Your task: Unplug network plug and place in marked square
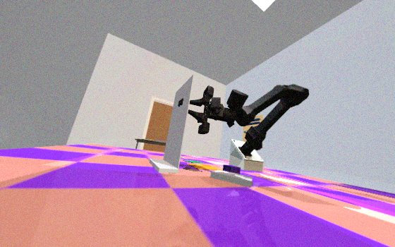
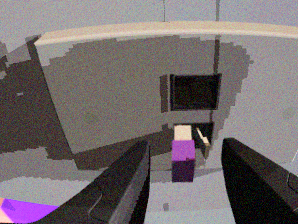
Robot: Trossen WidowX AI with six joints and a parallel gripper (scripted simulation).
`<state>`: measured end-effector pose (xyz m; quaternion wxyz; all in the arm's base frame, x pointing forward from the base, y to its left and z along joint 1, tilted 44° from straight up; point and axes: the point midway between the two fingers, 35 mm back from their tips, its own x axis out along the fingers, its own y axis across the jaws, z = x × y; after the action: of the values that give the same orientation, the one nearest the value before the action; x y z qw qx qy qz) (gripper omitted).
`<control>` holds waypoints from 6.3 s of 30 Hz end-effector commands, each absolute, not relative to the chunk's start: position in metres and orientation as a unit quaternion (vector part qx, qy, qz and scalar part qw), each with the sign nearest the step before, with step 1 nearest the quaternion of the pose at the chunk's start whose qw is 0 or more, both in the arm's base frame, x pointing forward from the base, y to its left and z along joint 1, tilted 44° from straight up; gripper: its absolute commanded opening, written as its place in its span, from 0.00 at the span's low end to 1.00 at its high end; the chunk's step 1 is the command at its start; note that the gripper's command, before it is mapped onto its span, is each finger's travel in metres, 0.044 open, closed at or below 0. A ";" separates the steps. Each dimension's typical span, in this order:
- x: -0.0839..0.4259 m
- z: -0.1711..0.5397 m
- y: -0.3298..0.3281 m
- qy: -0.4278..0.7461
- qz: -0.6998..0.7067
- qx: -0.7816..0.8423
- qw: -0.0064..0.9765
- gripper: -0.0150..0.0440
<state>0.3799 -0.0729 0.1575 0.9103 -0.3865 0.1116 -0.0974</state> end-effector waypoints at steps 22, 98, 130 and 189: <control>0.380 0.156 -0.073 0.113 -0.098 -0.385 0.911 0.25; 0.341 0.155 -0.070 0.114 -0.098 -0.385 0.910 0.25; 0.327 0.154 -0.069 0.115 -0.098 -0.385 0.910 0.25; 0.296 0.164 -0.100 0.157 -0.025 -0.411 0.898 0.25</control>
<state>0.2944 -0.1032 0.1795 0.9029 -0.4031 0.1372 -0.0587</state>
